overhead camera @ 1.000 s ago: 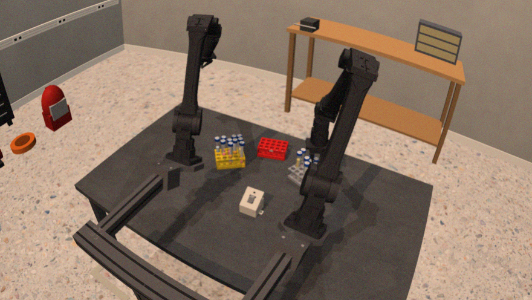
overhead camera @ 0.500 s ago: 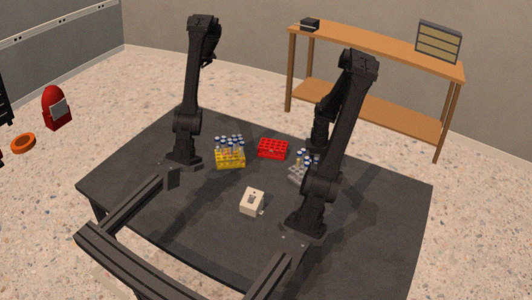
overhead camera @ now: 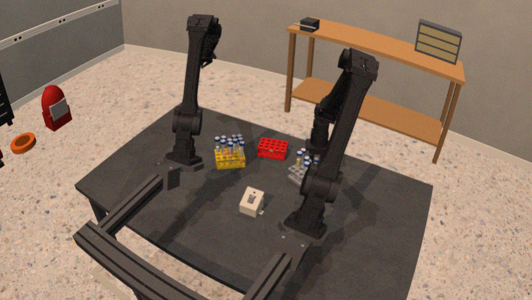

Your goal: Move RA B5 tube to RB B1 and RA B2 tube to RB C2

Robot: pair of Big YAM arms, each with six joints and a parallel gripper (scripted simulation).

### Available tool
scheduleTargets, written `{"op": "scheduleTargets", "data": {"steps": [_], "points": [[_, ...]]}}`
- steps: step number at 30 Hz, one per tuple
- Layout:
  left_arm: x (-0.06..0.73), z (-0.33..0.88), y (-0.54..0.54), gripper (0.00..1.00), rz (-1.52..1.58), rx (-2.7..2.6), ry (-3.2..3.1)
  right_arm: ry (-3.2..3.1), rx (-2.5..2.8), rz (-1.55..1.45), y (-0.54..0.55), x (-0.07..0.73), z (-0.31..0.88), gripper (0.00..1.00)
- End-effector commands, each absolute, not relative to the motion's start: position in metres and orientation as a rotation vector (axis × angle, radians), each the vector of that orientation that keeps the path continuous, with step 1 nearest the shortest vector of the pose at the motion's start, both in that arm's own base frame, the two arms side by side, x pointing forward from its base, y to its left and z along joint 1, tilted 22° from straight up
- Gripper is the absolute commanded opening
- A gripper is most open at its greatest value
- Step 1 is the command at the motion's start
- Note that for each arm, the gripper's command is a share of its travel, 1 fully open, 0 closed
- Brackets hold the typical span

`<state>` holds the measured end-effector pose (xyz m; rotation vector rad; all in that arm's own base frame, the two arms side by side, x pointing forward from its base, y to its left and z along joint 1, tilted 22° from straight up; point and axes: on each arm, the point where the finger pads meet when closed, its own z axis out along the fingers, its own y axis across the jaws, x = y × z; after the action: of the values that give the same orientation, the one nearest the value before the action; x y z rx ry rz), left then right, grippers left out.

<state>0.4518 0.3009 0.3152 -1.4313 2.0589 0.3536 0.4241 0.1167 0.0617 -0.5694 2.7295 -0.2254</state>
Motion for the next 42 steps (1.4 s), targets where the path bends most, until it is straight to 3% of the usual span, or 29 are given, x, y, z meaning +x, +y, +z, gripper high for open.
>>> {"op": "scheduleTargets", "data": {"steps": [1,35,36,42], "points": [[0.456,0.335,0.304,0.30,0.345,-1.418,2.022,2.689,-0.556,-0.215,0.120,0.446,0.073,0.30],[0.456,0.335,0.304,0.30,0.345,-1.418,2.022,2.701,-0.561,-0.216,0.119,0.438,0.062,0.30],[0.456,0.335,0.304,0.30,0.345,-1.418,2.022,2.701,-0.561,-0.216,0.119,0.438,0.062,0.00],[0.456,0.335,0.304,0.30,0.345,-1.418,2.022,2.701,-0.561,-0.216,0.119,0.438,0.062,0.00]]}}
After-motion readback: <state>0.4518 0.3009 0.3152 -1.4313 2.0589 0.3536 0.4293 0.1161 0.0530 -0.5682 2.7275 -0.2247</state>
